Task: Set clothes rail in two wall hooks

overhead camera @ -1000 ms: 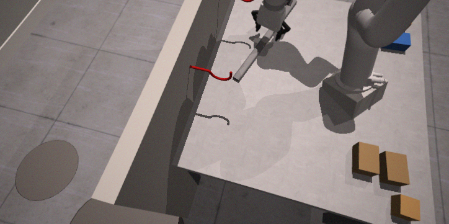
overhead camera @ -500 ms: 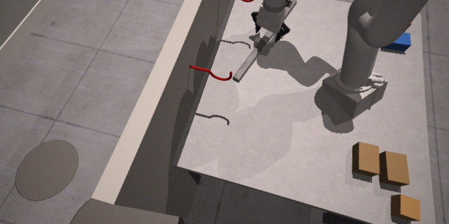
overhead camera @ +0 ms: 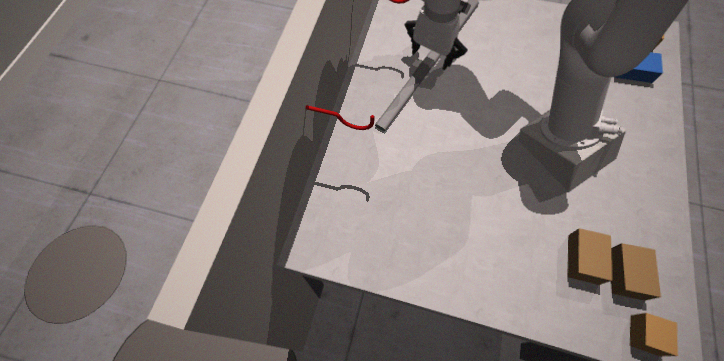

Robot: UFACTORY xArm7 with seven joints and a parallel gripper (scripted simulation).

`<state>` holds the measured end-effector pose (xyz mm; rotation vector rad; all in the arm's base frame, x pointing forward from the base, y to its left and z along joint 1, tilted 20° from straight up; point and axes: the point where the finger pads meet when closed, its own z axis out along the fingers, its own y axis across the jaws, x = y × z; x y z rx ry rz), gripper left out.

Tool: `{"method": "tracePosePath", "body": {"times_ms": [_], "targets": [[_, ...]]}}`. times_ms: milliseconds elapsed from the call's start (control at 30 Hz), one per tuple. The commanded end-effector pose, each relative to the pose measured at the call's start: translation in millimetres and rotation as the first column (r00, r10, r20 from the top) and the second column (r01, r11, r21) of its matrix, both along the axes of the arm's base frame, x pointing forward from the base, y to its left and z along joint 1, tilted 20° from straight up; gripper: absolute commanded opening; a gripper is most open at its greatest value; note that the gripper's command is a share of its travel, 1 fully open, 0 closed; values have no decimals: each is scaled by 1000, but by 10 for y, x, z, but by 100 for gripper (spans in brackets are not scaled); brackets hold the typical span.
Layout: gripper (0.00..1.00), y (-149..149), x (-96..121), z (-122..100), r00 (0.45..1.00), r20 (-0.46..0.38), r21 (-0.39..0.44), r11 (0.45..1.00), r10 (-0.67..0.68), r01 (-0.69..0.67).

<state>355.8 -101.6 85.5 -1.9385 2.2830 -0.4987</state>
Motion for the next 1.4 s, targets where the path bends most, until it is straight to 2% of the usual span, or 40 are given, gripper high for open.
{"method": "tracePosePath", "body": {"times_ms": [0, 700, 733, 1367], "targets": [[100, -5, 16, -19, 1000, 2, 0, 1000, 0, 0], [100, -8, 23, -38, 1000, 2, 0, 1000, 0, 0], [0, -7, 21, -33, 1000, 2, 0, 1000, 0, 0], [0, 10, -8, 62, 1000, 2, 0, 1000, 0, 0]]}}
